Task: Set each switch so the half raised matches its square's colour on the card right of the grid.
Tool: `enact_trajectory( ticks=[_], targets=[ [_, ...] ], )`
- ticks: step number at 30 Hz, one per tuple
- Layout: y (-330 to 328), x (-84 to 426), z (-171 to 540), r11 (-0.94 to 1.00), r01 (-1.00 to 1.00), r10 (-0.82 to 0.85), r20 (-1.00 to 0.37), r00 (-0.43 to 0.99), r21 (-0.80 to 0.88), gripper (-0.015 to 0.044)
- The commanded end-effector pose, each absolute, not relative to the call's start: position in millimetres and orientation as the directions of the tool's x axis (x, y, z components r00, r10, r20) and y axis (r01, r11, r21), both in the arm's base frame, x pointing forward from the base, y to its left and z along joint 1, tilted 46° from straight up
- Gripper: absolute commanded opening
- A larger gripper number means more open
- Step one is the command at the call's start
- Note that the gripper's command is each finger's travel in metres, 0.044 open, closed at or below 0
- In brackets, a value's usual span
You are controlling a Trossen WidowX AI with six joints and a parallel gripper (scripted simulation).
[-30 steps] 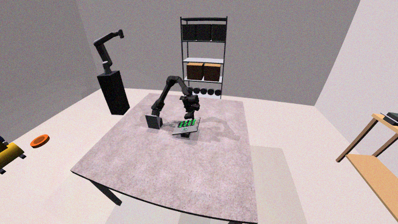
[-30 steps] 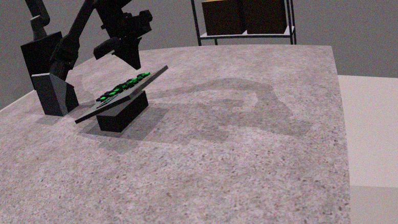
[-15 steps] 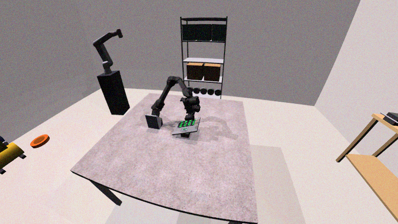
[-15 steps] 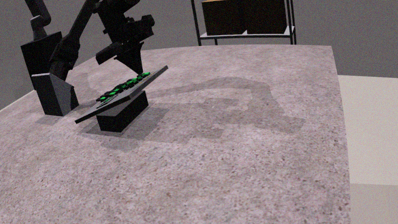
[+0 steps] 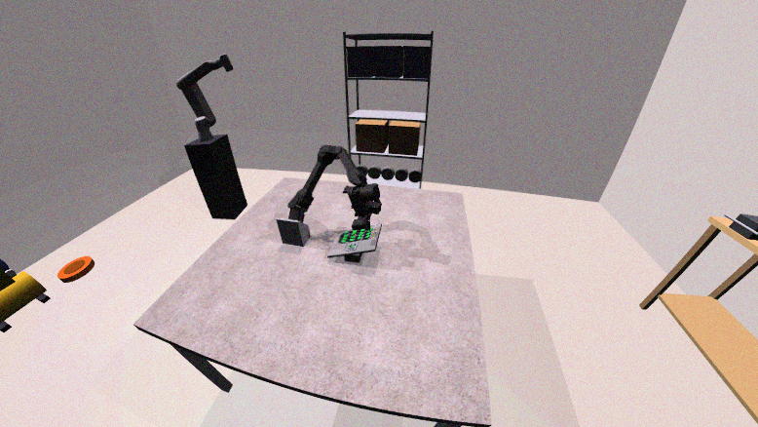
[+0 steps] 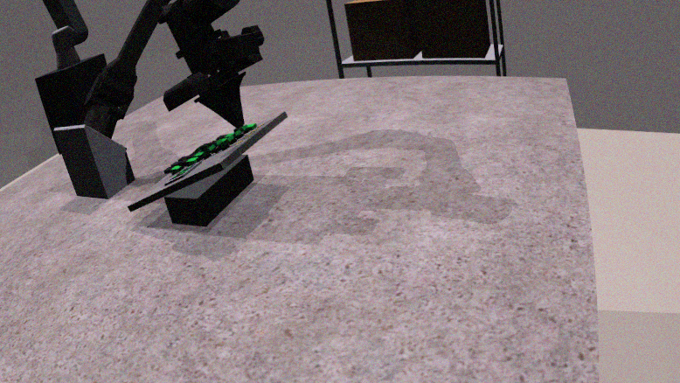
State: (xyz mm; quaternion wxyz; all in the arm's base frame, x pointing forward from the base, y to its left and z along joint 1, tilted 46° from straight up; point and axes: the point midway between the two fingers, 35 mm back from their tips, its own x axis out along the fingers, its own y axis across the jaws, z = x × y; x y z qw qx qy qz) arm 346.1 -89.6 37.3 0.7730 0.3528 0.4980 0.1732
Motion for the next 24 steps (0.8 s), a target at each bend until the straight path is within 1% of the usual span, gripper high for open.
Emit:
enact_trajectory(
  ticks=[1,24],
  targets=[
    [-89.6,346.0,36.4,0.692,0.089,0.617,-0.650,0.443,0.717,0.0000],
    [-87.7,347.5,34.4,0.692,0.089,0.617,-0.650,0.443,0.717,0.0000]
  ],
)
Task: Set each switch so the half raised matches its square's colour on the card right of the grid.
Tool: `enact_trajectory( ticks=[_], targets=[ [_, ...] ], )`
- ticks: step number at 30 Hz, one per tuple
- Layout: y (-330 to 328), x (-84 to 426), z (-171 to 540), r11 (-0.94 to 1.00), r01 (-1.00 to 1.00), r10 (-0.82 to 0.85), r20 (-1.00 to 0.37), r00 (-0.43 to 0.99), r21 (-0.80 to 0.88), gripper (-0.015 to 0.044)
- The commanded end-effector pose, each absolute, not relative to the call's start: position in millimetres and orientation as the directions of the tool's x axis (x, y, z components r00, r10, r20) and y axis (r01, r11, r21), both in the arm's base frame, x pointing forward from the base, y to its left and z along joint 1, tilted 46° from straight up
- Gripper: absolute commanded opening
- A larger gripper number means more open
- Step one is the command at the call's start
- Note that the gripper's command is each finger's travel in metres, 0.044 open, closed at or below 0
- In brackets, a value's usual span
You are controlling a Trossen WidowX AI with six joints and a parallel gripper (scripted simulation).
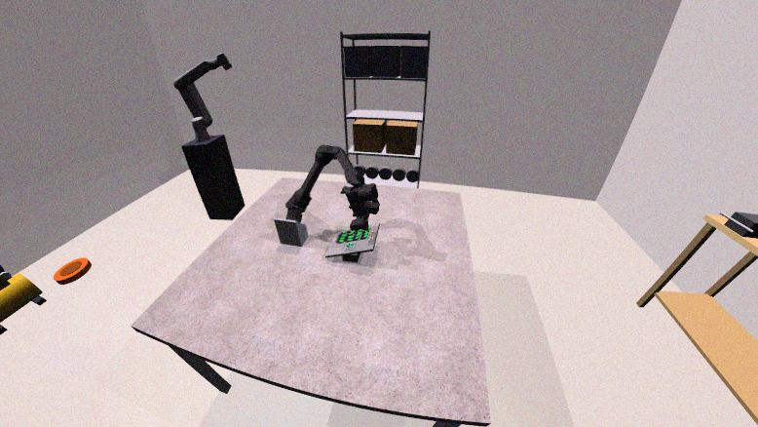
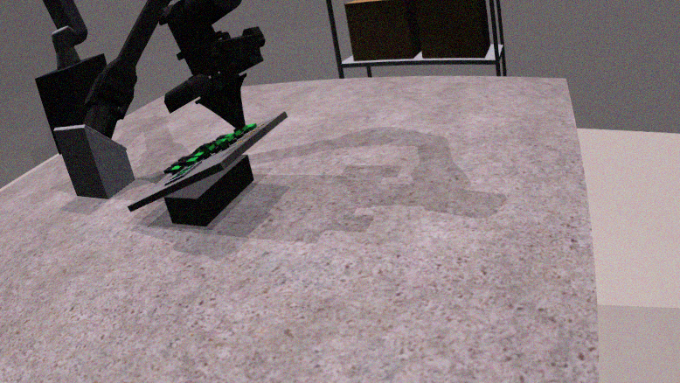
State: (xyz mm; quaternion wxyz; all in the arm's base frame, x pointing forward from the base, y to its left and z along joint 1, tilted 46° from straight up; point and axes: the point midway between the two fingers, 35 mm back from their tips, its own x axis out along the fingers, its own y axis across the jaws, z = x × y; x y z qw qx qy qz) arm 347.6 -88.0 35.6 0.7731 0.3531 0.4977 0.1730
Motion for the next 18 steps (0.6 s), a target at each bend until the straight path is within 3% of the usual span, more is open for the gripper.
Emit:
enact_trajectory(
  ticks=[1,18],
  targets=[
    [-87.6,347.5,34.3,0.692,0.089,0.617,-0.650,0.443,0.717,0.0000],
    [-86.2,348.6,32.9,0.692,0.088,0.617,-0.650,0.443,0.717,0.0000]
  ],
)
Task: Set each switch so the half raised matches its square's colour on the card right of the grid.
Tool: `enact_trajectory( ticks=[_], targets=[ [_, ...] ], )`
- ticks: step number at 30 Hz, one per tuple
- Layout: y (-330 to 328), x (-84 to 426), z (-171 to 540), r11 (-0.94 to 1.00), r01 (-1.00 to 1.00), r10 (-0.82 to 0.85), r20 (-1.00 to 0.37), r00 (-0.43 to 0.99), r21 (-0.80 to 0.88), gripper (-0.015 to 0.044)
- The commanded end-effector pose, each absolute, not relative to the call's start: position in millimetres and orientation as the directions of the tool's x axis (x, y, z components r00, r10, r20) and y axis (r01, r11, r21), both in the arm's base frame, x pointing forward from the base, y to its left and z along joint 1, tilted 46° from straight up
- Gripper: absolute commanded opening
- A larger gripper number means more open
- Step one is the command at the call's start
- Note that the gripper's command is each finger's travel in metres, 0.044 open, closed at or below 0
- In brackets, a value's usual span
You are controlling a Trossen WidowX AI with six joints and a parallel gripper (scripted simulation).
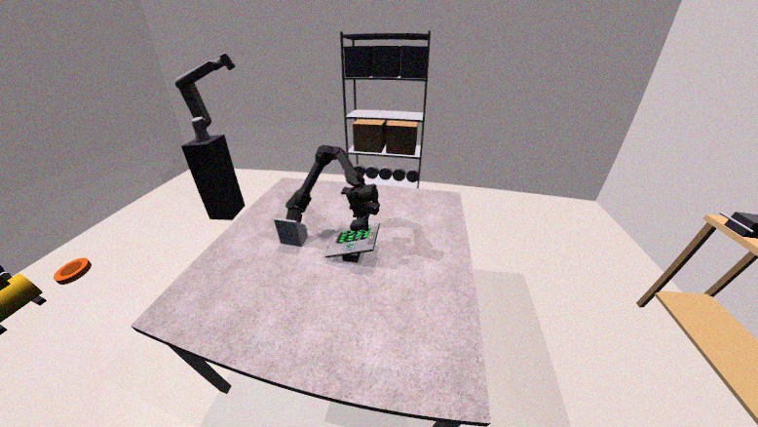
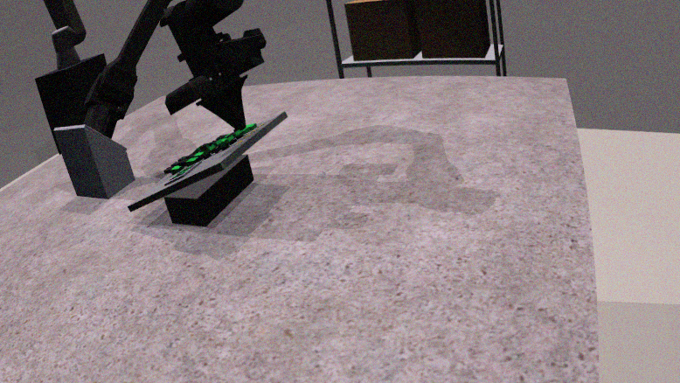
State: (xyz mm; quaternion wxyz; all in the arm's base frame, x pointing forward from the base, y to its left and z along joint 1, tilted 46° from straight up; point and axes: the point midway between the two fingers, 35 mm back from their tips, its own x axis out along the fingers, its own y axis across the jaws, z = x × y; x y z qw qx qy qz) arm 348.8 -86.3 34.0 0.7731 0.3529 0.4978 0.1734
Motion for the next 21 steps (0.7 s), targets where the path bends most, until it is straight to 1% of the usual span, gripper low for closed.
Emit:
enact_trajectory(
  ticks=[1,8,12,16,21],
  targets=[
    [-86,349,33,0.692,0.088,0.617,-0.650,0.443,0.717,0.0000],
    [-126,317,74,0.693,0.090,0.606,-0.646,0.464,0.716,0.0000],
    [-127,317,72,0.693,0.090,0.606,-0.646,0.464,0.715,0.0000],
    [-152,314,47,0.694,0.090,0.605,-0.647,0.465,0.714,0.0000],
    [-152,315,43,0.694,0.090,0.606,-0.647,0.463,0.714,0.0000]
  ],
)
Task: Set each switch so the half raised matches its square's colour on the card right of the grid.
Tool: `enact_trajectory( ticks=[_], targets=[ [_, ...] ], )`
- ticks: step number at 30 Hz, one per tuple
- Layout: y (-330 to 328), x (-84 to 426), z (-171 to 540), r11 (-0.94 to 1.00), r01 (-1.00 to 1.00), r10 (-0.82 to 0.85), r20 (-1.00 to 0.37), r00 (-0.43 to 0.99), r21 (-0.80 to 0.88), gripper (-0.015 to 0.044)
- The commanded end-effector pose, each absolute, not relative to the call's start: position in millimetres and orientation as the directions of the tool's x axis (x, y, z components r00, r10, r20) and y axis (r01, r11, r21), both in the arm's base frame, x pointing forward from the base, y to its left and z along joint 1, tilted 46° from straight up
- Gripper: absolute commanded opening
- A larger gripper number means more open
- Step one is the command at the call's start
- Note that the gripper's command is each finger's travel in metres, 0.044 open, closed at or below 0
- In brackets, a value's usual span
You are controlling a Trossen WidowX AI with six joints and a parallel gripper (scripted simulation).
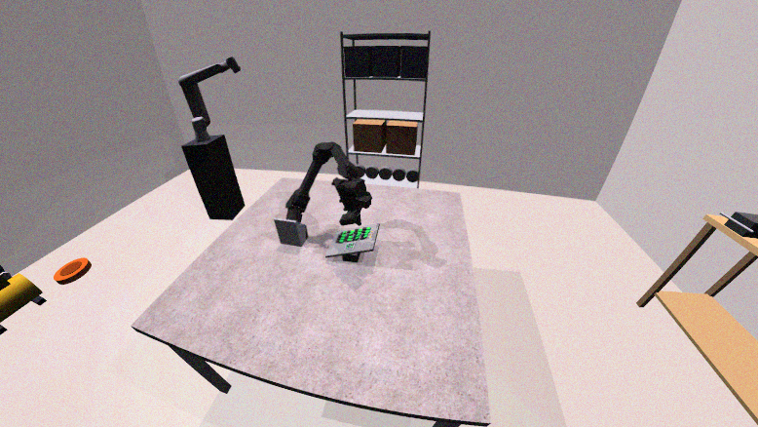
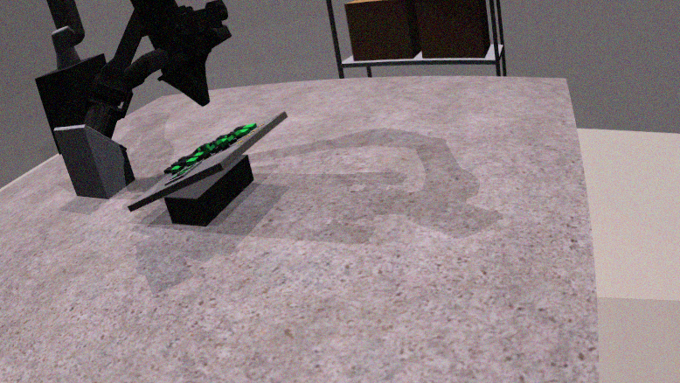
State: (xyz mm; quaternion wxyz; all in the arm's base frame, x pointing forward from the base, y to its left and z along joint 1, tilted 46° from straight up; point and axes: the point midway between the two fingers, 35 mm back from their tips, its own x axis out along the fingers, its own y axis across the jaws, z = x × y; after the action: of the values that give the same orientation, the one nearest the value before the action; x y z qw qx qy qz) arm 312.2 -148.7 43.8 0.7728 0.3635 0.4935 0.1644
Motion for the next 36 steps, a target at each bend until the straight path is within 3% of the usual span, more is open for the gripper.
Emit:
enact_trajectory(
  ticks=[1,36],
  targets=[
    [-147,319,38,0.694,0.090,0.608,-0.649,0.457,0.714,0.0000],
    [-118,342,8,0.693,0.088,0.616,-0.652,0.443,0.715,0.0000]
  ],
)
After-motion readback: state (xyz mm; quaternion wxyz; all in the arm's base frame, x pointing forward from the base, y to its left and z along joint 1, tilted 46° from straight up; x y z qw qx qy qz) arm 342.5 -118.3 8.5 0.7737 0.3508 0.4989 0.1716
